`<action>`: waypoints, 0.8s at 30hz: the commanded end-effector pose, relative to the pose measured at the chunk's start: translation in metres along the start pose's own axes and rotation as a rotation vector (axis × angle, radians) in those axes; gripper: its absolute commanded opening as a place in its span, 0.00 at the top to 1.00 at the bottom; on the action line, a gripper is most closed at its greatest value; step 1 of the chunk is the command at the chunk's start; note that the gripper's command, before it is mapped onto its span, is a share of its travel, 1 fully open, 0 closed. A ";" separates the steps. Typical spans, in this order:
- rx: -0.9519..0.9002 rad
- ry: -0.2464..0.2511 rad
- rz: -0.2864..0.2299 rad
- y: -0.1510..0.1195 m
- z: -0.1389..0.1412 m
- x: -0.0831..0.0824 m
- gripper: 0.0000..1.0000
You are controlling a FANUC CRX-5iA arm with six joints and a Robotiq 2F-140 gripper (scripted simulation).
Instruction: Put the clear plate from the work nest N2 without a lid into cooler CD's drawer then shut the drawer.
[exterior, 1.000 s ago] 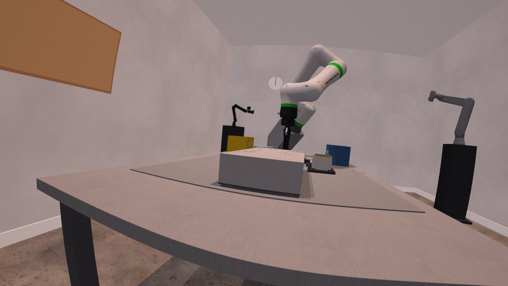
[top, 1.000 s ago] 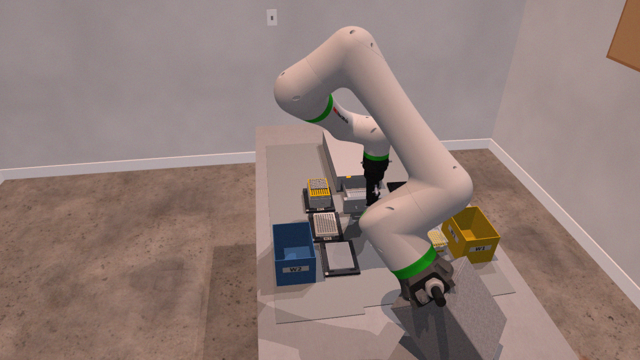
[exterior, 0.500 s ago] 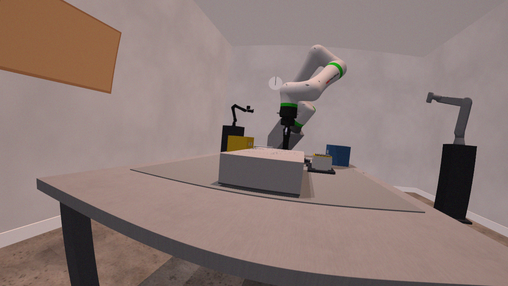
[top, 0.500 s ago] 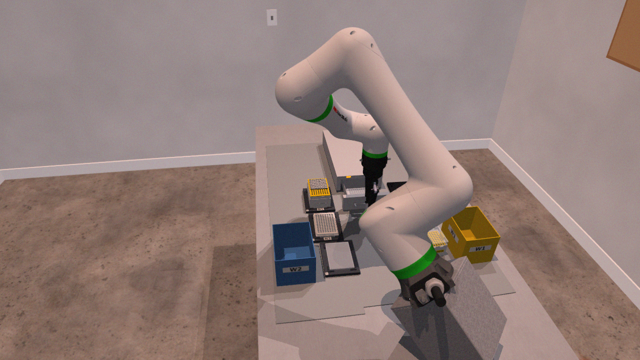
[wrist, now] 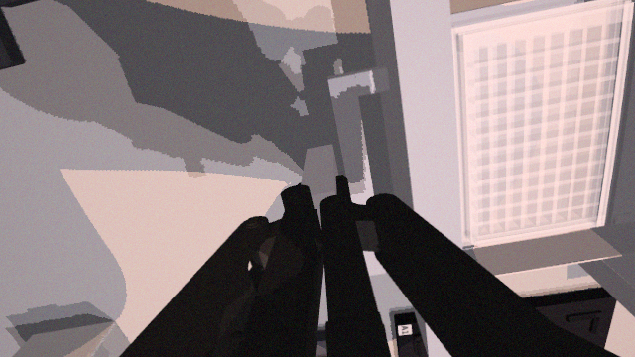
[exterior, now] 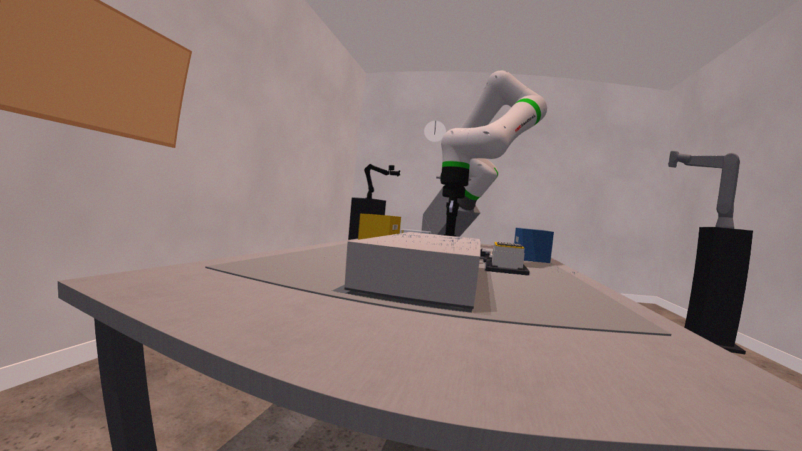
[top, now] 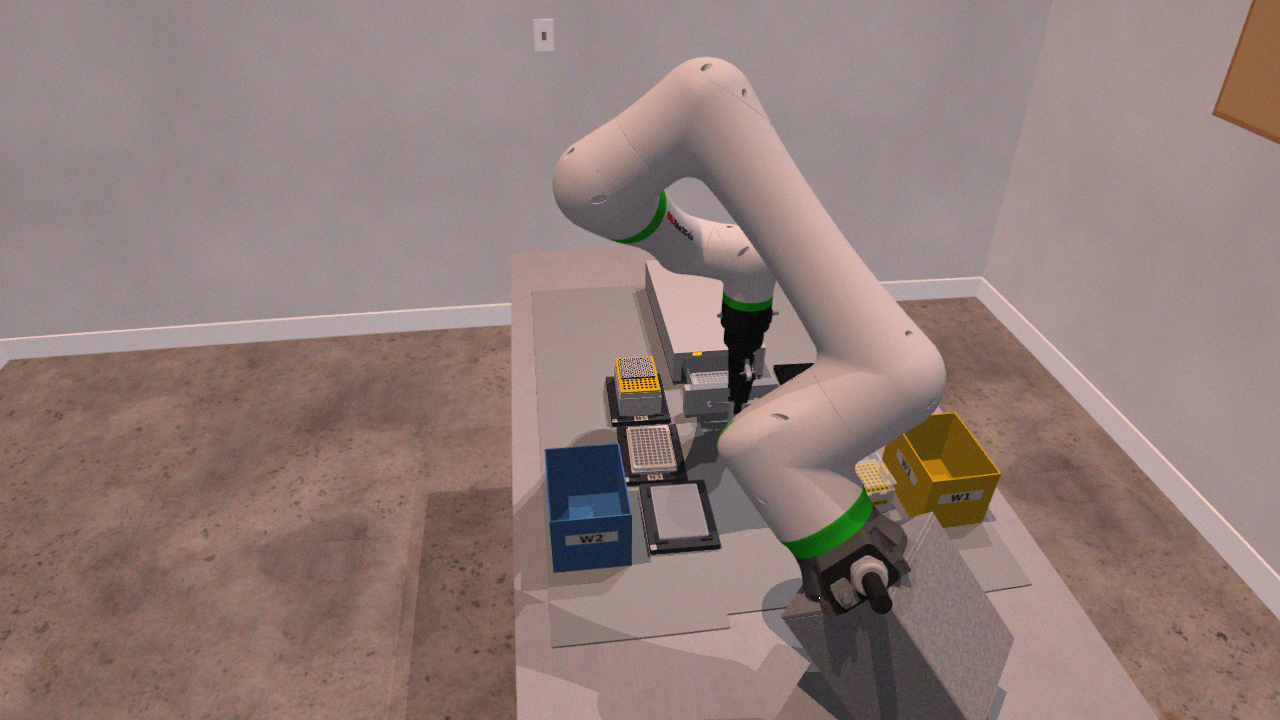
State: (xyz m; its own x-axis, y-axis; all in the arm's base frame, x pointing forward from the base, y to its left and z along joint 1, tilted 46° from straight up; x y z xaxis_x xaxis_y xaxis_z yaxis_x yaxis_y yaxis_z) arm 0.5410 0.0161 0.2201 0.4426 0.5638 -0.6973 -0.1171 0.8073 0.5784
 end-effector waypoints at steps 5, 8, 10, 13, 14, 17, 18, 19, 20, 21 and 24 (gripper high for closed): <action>0.000 -0.001 0.000 0.001 0.009 0.000 1.00; 0.000 -0.001 0.000 0.001 0.013 0.000 1.00; 0.000 -0.001 0.000 0.002 0.016 0.000 1.00; 0.000 -0.001 0.000 0.002 0.017 0.000 1.00; 0.000 -0.001 0.000 0.002 0.018 0.000 1.00; 0.000 -0.001 0.000 0.003 0.022 0.000 1.00; 0.000 -0.001 0.000 0.003 0.024 0.000 1.00; 0.000 -0.001 0.000 0.003 0.025 0.000 1.00; 0.000 -0.001 0.000 0.003 0.026 0.000 1.00; 0.000 -0.001 0.000 0.003 0.028 0.000 1.00; 0.000 -0.001 0.000 0.004 0.032 0.000 1.00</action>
State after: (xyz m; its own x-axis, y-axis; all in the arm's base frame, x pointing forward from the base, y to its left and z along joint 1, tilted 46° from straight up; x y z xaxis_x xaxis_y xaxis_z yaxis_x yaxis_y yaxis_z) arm 0.5664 0.0139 0.2345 0.4426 0.5637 -0.6973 -0.1171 0.8074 0.5783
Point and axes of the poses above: the point where the finger pads meet when closed, its own x axis out along the fingers, its own z axis across the jaws, y = z × x, the point moved 10 cm from there along -x, back along the fingers, and after that the axes turned 7 degrees about x, right-handed, at the moved point
